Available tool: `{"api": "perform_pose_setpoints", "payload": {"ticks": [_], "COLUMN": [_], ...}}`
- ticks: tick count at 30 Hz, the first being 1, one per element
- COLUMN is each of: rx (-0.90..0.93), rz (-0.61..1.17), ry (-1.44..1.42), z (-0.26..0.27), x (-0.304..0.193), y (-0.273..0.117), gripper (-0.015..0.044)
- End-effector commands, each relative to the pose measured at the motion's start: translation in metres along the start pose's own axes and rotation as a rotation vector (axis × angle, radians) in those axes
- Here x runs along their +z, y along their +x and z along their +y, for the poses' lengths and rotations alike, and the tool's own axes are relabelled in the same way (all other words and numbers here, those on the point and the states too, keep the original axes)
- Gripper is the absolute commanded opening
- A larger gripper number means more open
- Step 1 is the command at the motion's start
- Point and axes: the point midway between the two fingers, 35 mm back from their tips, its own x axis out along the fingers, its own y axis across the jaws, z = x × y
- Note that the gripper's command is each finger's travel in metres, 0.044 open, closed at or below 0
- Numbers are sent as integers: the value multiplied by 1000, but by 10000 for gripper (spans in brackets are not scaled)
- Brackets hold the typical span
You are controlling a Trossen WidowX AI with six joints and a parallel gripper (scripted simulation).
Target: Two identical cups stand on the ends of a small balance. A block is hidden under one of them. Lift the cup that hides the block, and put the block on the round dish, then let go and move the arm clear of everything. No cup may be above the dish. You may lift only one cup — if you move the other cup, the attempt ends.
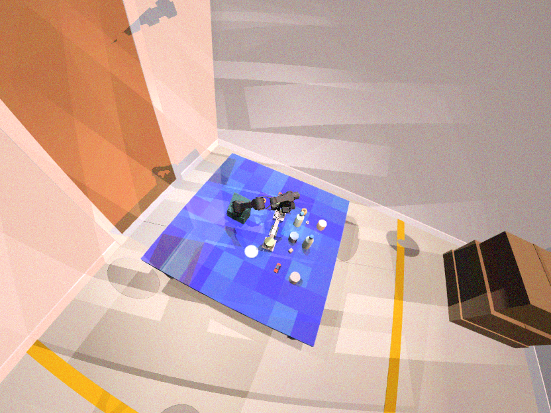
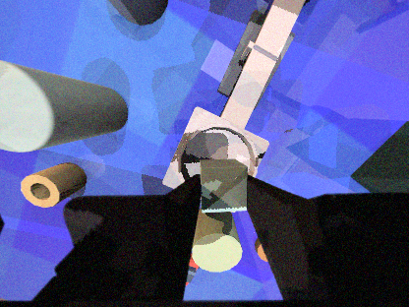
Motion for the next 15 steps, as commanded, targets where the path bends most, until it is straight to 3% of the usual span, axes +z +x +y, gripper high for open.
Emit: {"api": "perform_pose_setpoints", "payload": {"ticks": [1,6,15], "rx": [12,10,23], "rz": [6,5,28], "ry": [10,10,-2], "z": [1,-3,-4], "x": [1,1,18], "y": [-27,-57,-57], "gripper": [0,0,0]}}
